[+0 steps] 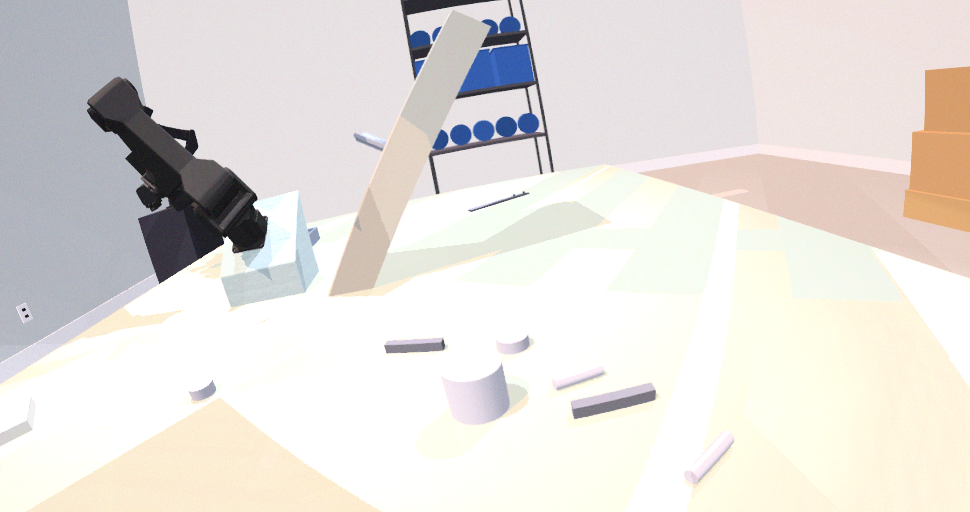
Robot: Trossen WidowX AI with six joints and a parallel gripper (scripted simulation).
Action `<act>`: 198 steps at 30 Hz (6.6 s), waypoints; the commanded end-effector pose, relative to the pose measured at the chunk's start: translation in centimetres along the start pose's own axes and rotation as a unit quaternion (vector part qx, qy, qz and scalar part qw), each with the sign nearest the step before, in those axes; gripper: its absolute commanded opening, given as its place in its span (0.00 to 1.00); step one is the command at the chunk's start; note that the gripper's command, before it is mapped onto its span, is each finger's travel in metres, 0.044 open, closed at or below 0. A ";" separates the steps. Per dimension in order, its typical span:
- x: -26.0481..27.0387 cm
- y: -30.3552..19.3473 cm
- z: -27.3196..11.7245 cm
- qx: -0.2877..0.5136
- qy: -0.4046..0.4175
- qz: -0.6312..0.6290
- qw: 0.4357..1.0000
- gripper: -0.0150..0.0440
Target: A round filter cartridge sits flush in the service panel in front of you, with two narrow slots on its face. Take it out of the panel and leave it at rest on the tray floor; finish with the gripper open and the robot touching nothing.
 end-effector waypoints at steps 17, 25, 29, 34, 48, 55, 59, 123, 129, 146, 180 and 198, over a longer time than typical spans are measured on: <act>-1.4 -21.5 -4.8 0.278 0.111 0.206 0.932 0.45; -1.1 -30.5 -12.0 0.428 0.128 0.314 0.838 0.45; -0.9 -32.9 -14.7 0.472 0.129 0.342 0.802 0.45; -0.2 -37.4 -21.1 0.565 0.132 0.381 0.720 0.45; 1.5 -42.2 -42.3 0.781 0.120 0.427 0.440 0.45; 1.5 -39.9 -52.9 0.859 0.110 0.411 0.286 0.45; 1.4 -39.1 -54.8 0.871 0.108 0.405 0.256 0.45; 5.6 -41.1 -57.8 0.872 0.106 0.404 0.256 0.45; 5.6 -41.2 -57.8 0.872 0.106 0.404 0.256 0.45; 5.8 -41.3 -58.0 0.872 0.106 0.403 0.256 0.45; 6.9 -41.8 -58.8 0.872 0.106 0.403 0.256 0.45; 6.8 -41.8 -58.7 0.872 0.117 0.397 0.262 0.25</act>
Point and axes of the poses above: the point midway between the two fingers, 35 mm back from their tips, its own z axis out along the fingers, its own x axis across the jaws, y = z × x, the point moved 3 cm from there along -z, back along the fingers, and after that the axes turned 9 degrees about -z, right-handed, at the moved point
